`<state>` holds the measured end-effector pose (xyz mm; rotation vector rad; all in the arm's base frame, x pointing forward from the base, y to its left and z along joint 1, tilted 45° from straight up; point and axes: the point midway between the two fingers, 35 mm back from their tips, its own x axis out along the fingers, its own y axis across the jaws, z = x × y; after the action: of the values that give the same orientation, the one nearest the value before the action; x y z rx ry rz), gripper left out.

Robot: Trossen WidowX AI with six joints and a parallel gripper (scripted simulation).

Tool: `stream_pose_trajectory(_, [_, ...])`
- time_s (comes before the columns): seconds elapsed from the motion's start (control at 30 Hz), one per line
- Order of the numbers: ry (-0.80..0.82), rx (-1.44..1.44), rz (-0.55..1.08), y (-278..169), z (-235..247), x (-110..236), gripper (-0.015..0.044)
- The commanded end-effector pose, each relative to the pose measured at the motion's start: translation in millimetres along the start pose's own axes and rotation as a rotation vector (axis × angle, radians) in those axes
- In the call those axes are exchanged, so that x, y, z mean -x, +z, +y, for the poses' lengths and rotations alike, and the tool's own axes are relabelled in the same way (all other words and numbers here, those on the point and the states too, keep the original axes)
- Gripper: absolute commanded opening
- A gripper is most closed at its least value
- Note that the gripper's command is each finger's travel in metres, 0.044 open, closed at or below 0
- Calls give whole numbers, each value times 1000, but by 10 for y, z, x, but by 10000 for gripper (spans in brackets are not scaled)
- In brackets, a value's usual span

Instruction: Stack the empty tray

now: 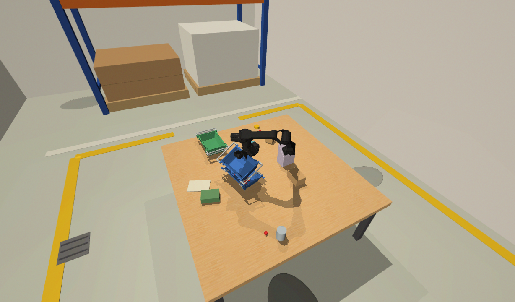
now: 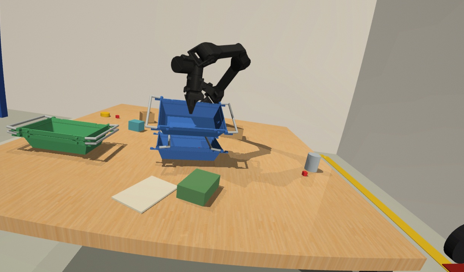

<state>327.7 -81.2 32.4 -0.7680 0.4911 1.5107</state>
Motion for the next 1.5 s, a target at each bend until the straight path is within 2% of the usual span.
stream_pose_trajectory(0.0, [-20,-7,-1,-14,-14,-36,0])
stream_pose_trajectory(0.53, [-21,-6,-3,-5,-3,-320,0])
stream_pose_trajectory(1.47, [-20,-6,-4,-2,133,-461,0])
